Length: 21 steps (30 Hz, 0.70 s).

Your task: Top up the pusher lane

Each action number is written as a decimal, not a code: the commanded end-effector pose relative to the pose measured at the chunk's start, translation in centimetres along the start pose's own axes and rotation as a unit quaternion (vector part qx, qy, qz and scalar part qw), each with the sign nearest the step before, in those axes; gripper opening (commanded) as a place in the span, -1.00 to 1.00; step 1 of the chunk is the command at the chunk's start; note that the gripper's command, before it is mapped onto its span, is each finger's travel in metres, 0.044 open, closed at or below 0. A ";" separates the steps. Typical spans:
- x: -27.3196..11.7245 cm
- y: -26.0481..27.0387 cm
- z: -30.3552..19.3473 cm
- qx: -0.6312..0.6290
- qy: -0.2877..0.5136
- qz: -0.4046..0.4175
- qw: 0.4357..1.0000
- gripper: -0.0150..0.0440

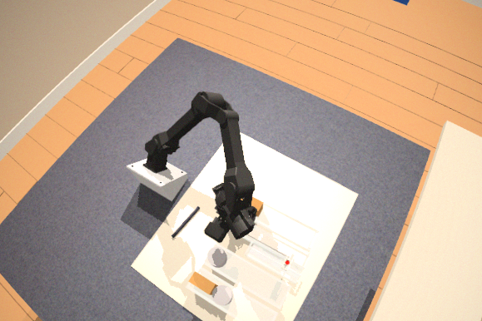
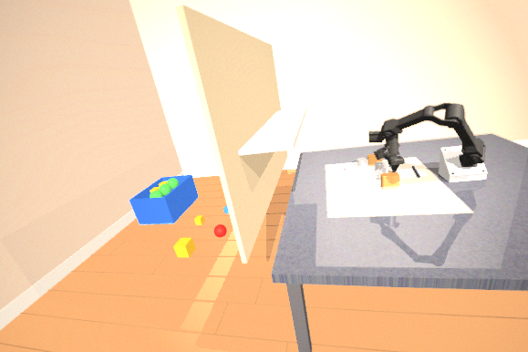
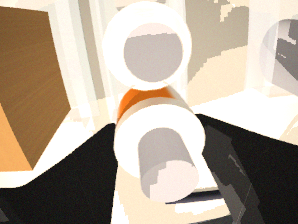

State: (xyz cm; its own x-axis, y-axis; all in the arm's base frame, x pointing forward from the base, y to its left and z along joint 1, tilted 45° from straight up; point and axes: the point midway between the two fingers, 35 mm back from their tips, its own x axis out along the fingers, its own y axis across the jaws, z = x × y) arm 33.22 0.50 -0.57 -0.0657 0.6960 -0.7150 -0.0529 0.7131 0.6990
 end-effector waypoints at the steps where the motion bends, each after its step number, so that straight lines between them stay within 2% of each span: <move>1: -0.5 0.1 1.2 -0.008 -0.015 -0.001 1.000 -0.49; 21: -0.7 0.1 1.9 -0.009 -0.015 -0.001 1.000 -0.49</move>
State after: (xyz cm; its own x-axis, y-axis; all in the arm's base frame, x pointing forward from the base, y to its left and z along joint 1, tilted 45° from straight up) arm 33.99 0.43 -0.44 -0.0662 0.6950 -0.7160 -0.0523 0.7141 0.6981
